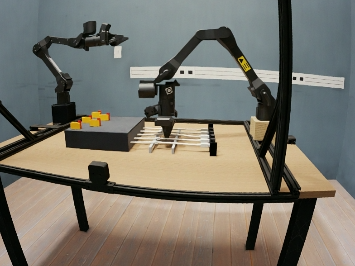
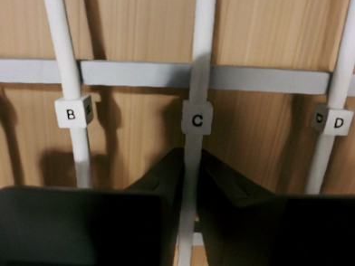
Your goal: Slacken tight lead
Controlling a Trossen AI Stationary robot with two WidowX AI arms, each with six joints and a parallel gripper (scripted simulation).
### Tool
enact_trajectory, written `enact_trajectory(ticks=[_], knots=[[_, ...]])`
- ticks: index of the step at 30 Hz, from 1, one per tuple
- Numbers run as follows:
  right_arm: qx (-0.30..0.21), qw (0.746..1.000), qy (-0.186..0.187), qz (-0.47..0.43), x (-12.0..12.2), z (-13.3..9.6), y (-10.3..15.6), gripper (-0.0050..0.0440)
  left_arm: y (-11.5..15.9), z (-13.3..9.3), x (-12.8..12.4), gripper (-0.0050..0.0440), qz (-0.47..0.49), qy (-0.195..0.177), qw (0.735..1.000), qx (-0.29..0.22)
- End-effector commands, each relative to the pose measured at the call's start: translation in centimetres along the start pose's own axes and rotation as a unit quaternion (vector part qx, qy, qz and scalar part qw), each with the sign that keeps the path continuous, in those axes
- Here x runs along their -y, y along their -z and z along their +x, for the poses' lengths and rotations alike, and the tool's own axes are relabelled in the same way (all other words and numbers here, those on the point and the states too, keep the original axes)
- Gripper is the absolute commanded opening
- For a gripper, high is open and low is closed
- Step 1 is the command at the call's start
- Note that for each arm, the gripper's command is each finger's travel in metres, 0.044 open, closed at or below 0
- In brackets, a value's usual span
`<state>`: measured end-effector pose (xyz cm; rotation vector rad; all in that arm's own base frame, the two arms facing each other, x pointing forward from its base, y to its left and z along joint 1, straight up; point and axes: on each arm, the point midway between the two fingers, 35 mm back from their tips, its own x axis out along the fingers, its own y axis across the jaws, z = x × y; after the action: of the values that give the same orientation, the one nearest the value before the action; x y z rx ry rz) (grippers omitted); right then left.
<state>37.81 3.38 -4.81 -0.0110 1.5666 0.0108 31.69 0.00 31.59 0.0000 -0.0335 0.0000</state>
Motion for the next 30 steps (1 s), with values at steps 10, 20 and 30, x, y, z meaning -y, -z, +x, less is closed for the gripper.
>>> enact_trajectory(ticks=[10, 20, 30], knots=[[0.002, 1.000, 0.000, 0.000, 0.0, -0.1, 0.4, -0.0050, -0.7, -0.1, 0.0, 0.0440, 0.000, 0.000, 1.000, 0.008], [0.014, 1.000, -0.001, 0.000, 0.0, -4.5, -0.5, 0.0209, -0.7, -0.1, 0.0, 0.0440, 0.000, 0.000, 1.000, 0.008], [-0.002, 1.000, 0.000, -0.001, 5.2, -4.5, -0.1, 0.0209, -0.7, -0.1, 0.0, 0.0440, 0.000, 0.000, 1.000, 0.008]])
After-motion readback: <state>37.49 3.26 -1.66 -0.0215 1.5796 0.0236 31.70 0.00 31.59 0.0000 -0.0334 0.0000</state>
